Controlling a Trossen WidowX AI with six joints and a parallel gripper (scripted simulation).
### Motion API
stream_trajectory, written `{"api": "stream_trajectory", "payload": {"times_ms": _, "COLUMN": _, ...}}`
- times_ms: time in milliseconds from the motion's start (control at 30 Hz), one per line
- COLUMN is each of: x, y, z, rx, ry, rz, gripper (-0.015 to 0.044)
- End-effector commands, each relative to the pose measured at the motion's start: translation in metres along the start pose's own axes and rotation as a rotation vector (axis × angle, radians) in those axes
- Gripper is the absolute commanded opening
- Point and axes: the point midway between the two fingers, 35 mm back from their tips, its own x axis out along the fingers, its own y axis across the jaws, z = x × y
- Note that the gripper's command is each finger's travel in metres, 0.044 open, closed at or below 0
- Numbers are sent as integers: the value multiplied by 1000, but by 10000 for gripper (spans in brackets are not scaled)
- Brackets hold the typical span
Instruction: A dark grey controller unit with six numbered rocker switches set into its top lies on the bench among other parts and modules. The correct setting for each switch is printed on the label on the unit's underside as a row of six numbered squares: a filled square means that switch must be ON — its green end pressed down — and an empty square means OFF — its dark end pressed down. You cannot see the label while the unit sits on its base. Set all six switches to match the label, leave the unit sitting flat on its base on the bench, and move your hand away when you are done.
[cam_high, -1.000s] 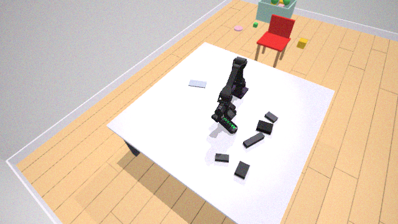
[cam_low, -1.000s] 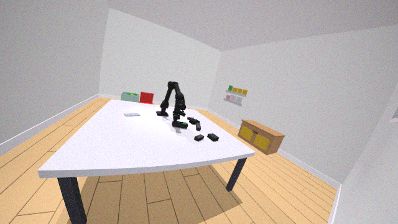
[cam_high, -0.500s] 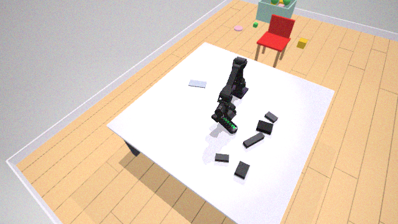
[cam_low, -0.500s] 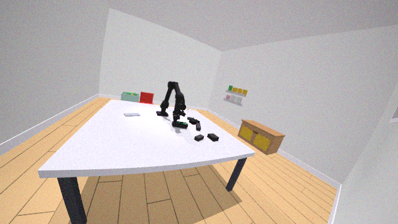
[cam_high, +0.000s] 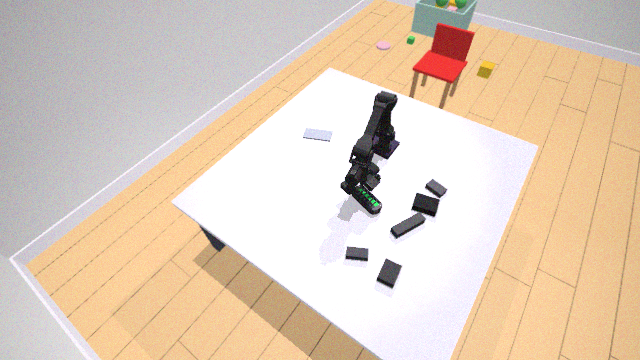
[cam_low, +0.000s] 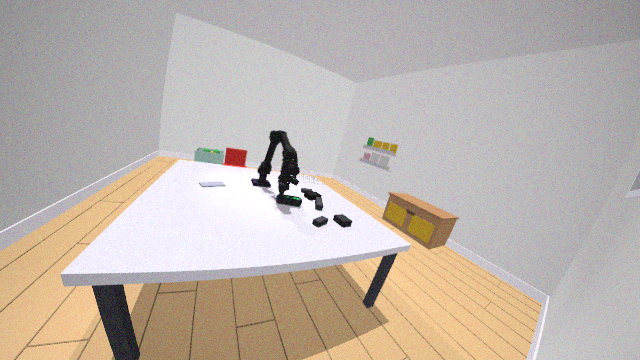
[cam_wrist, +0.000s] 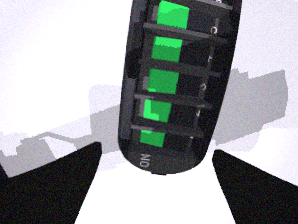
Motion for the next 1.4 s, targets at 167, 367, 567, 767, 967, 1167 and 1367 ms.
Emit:
{"api": "stream_trajectory", "payload": {"times_ms": 167, "x": -32, "y": -3, "z": 1, "rx": -5, "ry": -14, "rz": -17, "gripper": 440}}
{"api": "stream_trajectory", "payload": {"times_ms": 367, "x": -32, "y": -7, "z": 5, "rx": 0, "ry": -14, "rz": -17, "gripper": 387}}
{"api": "stream_trajectory", "payload": {"times_ms": 567, "x": -19, "y": -38, "z": 39, "rx": 43, "ry": -18, "rz": -19, "gripper": 230}}
{"api": "stream_trajectory", "payload": {"times_ms": 767, "x": -12, "y": -49, "z": 53, "rx": 60, "ry": -19, "rz": -20, "gripper": 72}}
{"api": "stream_trajectory", "payload": {"times_ms": 967, "x": -12, "y": -49, "z": 53, "rx": 60, "ry": -19, "rz": -20, "gripper": 0}}
{"api": "stream_trajectory", "payload": {"times_ms": 1167, "x": -13, "y": -49, "z": 53, "rx": 60, "ry": -19, "rz": -20, "gripper": 0}}
{"api": "stream_trajectory", "payload": {"times_ms": 1367, "x": -13, "y": -50, "z": 53, "rx": 57, "ry": -19, "rz": -22, "gripper": 0}}
